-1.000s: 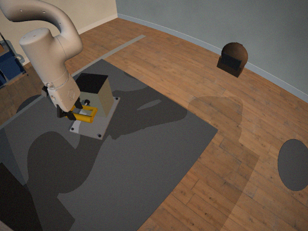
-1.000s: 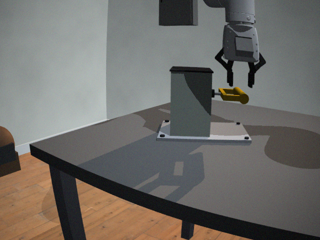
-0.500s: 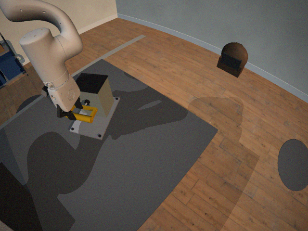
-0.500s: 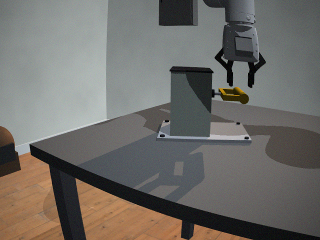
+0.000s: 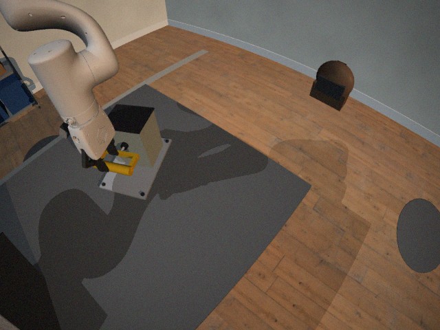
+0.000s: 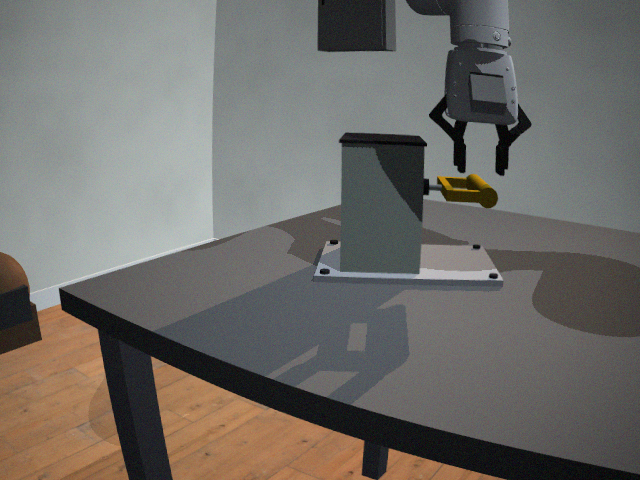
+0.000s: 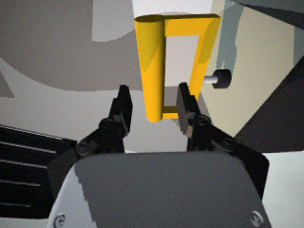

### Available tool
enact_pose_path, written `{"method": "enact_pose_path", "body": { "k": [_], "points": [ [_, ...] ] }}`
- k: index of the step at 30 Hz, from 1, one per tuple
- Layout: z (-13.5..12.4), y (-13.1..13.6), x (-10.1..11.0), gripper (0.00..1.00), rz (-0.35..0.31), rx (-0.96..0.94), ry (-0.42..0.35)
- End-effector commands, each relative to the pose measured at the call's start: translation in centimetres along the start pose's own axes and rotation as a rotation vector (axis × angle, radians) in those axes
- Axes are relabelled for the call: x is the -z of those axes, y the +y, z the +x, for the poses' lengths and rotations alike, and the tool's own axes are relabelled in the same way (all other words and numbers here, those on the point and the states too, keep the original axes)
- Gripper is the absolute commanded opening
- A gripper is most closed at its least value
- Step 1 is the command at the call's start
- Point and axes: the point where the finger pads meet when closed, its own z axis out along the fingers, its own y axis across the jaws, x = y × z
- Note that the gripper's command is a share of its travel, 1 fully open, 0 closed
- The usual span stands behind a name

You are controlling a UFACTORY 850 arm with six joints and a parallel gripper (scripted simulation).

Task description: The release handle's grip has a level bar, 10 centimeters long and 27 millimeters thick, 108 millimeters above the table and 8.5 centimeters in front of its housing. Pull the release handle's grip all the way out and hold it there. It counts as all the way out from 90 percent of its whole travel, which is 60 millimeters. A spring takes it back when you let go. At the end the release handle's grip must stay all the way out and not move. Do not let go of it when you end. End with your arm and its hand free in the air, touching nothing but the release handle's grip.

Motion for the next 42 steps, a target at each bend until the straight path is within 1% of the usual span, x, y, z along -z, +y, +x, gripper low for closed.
{"method": "enact_pose_path", "body": {
  "k": [1, 19, 28, 42],
  "points": [
    [0.0, 0.1, 0.0, 0.55, -0.001, 0.0, -0.001],
    [0.0, 0.1, -0.4, 0.55, -0.001, 0.0, -0.001],
    [0.0, 0.1, -1.0, 0.55, -0.001, 0.0, -0.001],
    [0.0, 0.1, -2.8, 0.55, -0.001, 0.0, -0.001]
  ]
}}
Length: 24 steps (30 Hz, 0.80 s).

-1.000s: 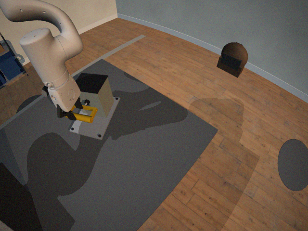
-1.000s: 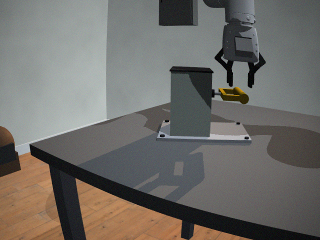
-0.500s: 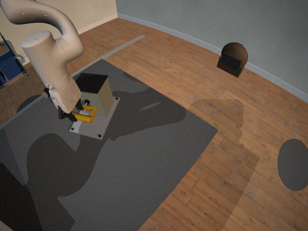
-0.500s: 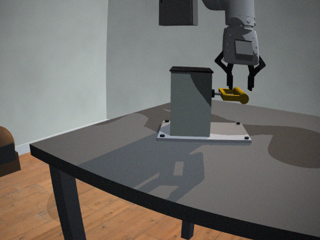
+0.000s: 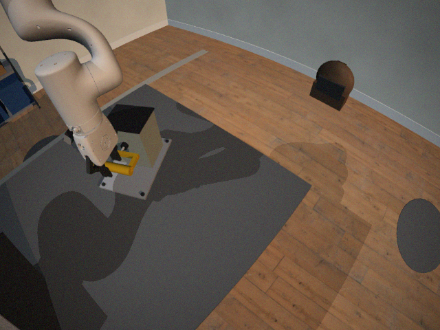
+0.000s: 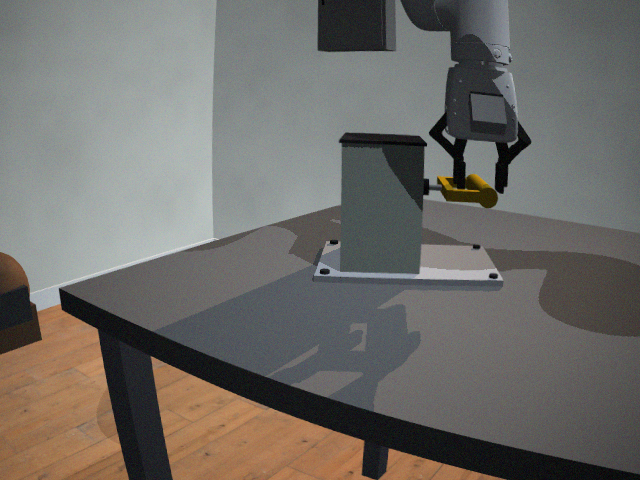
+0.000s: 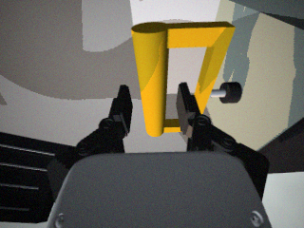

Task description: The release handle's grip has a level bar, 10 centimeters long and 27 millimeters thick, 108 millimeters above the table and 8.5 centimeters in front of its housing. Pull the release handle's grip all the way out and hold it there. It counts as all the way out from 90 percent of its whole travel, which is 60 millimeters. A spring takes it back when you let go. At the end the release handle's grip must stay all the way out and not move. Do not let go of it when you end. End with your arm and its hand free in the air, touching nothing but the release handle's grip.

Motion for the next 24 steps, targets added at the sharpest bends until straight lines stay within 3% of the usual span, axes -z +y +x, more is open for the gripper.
{"method": "enact_pose_path", "body": {
  "k": [1, 24],
  "points": [
    [0.0, 0.1, -0.5, 0.55, -0.001, 0.0, -0.001],
    [-0.1, 0.1, -1.8, 0.55, -0.001, 0.0, -0.001]
  ]
}}
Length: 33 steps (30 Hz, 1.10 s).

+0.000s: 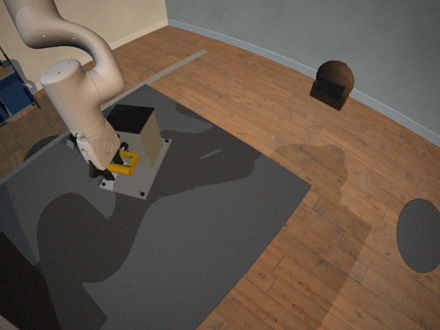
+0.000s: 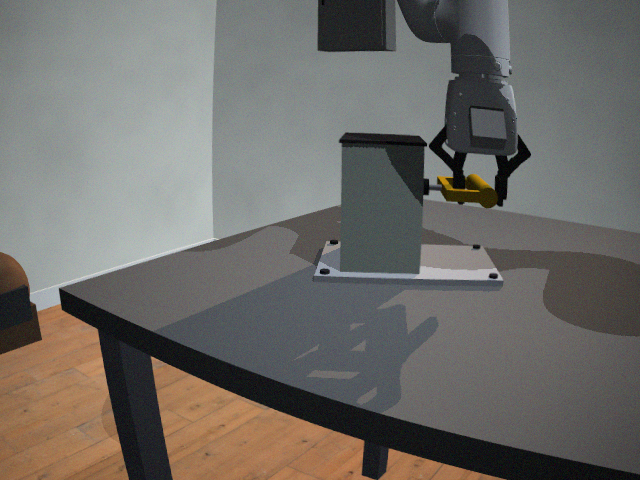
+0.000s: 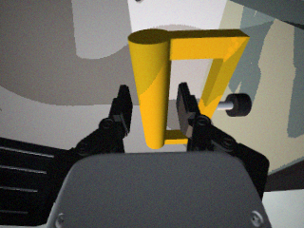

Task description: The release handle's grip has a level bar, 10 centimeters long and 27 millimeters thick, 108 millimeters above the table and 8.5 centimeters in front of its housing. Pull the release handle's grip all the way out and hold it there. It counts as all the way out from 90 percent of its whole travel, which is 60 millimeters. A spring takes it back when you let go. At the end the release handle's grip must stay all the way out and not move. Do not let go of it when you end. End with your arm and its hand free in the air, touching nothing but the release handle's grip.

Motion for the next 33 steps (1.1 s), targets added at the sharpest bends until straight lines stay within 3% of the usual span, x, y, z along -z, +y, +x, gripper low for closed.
{"method": "enact_pose_path", "body": {
  "k": [1, 15, 16, 33],
  "points": [
    [-0.04, 0.05, -0.02, 0.55, -0.001, 0.0, -0.001],
    [-0.04, 0.05, -0.03, 0.55, -0.001, 0.0, -0.001],
    [-0.04, 0.05, -0.03, 0.0, -0.001, 0.0, -0.001],
    [-0.04, 0.05, -0.03, 0.0, -0.001, 0.0, -0.001]
  ]
}}
